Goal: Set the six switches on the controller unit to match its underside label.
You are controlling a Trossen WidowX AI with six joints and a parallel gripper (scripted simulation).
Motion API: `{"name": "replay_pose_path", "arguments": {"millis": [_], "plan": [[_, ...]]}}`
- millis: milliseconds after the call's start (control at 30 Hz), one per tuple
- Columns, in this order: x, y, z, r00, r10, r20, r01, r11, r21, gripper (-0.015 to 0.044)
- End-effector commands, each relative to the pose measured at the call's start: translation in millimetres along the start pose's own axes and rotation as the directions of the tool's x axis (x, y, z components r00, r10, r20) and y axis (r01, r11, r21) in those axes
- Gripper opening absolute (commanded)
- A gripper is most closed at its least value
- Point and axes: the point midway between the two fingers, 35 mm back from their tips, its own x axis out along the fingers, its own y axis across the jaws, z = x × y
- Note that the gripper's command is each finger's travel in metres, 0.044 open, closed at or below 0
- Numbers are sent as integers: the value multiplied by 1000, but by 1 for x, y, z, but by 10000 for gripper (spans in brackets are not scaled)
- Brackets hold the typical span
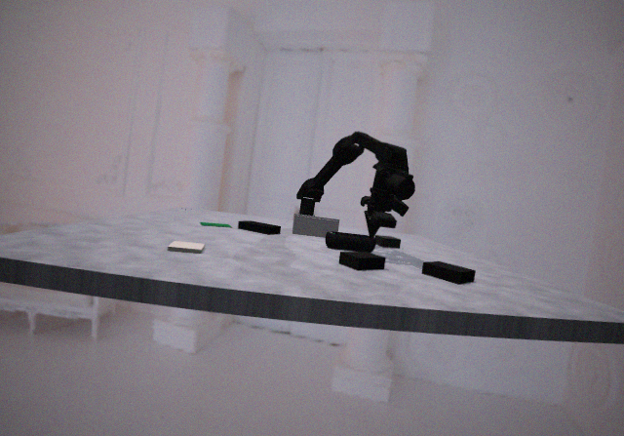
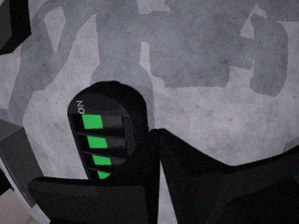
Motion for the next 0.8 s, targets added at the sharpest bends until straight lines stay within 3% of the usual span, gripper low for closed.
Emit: {"name": "replay_pose_path", "arguments": {"millis": [0, 767], "plan": [[7, -2, 1, 1000, 5, 4, -5, 1000, 1, 0], [43, -14, 1, 1000, 5, 3, -5, 1000, 0, 0]]}}
